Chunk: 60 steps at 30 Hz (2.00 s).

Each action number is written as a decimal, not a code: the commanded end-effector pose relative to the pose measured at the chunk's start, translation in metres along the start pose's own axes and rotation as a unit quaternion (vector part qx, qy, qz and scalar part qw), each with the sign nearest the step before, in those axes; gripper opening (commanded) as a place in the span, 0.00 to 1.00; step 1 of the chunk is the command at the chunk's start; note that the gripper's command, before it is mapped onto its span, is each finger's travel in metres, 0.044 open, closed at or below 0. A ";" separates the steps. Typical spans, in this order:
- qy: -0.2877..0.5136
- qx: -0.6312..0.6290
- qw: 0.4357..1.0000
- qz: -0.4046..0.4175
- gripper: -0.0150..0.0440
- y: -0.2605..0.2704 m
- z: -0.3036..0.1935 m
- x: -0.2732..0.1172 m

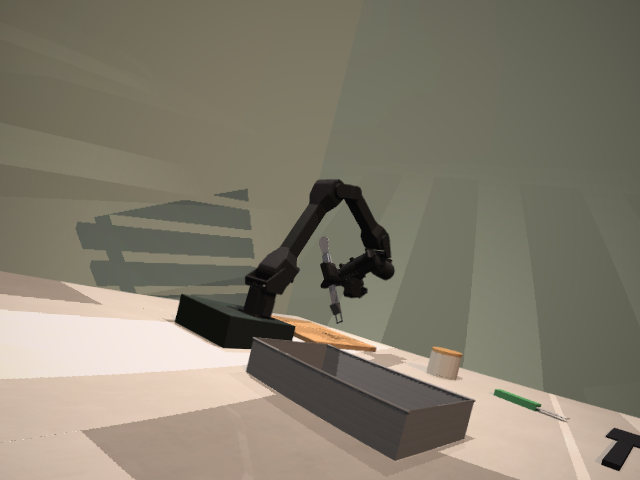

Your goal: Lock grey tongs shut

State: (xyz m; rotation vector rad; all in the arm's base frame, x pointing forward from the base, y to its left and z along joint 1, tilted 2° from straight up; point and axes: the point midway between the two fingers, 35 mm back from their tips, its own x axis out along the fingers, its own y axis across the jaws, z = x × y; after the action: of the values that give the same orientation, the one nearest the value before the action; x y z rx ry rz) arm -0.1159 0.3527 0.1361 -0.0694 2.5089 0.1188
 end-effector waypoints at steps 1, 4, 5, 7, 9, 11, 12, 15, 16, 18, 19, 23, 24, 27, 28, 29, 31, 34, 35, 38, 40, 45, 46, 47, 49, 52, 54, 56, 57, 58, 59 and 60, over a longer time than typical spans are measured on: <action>0.005 0.000 1.000 0.000 0.00 -0.001 -0.001 0.000; 0.005 0.000 1.000 0.000 0.00 -0.001 -0.001 0.000; 0.005 0.000 1.000 0.000 0.00 -0.001 -0.001 0.000; 0.005 0.000 1.000 0.000 0.00 -0.001 -0.001 0.000; 0.005 0.000 1.000 0.000 0.00 -0.001 -0.001 0.000; 0.005 0.000 1.000 0.000 0.00 -0.001 -0.001 0.000; 0.005 0.000 1.000 0.000 0.00 -0.001 -0.001 0.000; 0.005 0.000 1.000 0.000 0.00 -0.001 -0.001 0.000; 0.005 0.000 1.000 0.000 0.00 -0.001 -0.001 0.000; 0.005 0.000 1.000 0.000 0.00 -0.001 -0.001 0.000; 0.005 0.000 1.000 0.000 0.00 -0.001 -0.001 0.000; -0.009 0.002 1.000 -0.006 0.00 -0.001 0.000 0.003; -0.018 0.003 1.000 -0.010 0.00 -0.002 0.000 0.005; -0.058 0.007 0.998 -0.024 0.00 -0.004 0.003 0.012; -0.072 0.009 0.997 -0.029 0.00 -0.005 0.004 0.015; -0.087 0.010 0.996 -0.033 0.00 -0.005 0.005 0.017; -0.117 0.012 0.992 -0.040 0.00 -0.007 0.007 0.021; -0.161 0.013 0.986 -0.048 0.00 -0.008 0.009 0.027; -0.176 0.014 0.983 -0.050 0.00 -0.008 0.010 0.029; -0.219 0.015 0.974 -0.053 0.00 -0.009 0.012 0.033; -0.248 0.015 0.967 -0.053 0.00 -0.009 0.013 0.035; -0.318 0.014 0.947 -0.046 0.00 -0.008 0.014 0.039; -0.332 0.013 0.942 -0.043 0.00 -0.007 0.014 0.040; -0.345 0.012 0.937 -0.040 0.00 -0.007 0.013 0.040; -0.372 0.010 0.928 -0.033 0.00 -0.005 0.013 0.041; -0.410 0.006 0.912 -0.020 0.00 -0.003 0.011 0.042; -0.434 0.003 0.901 -0.009 0.00 -0.002 0.009 0.042; -0.450 0.001 0.893 -0.001 0.00 -0.001 0.008 0.042; -0.452 0.000 0.892 0.000 0.00 0.000 0.008 0.042; -0.452 0.000 0.892 0.000 0.00 0.000 0.008 0.042; -0.452 0.000 0.892 0.000 0.00 0.000 0.008 0.042; -0.452 0.000 0.892 0.000 0.00 0.000 0.008 0.042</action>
State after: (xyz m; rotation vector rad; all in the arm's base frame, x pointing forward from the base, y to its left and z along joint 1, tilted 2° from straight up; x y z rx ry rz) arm -0.1462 0.3493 0.1027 -0.0251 1.5888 0.1088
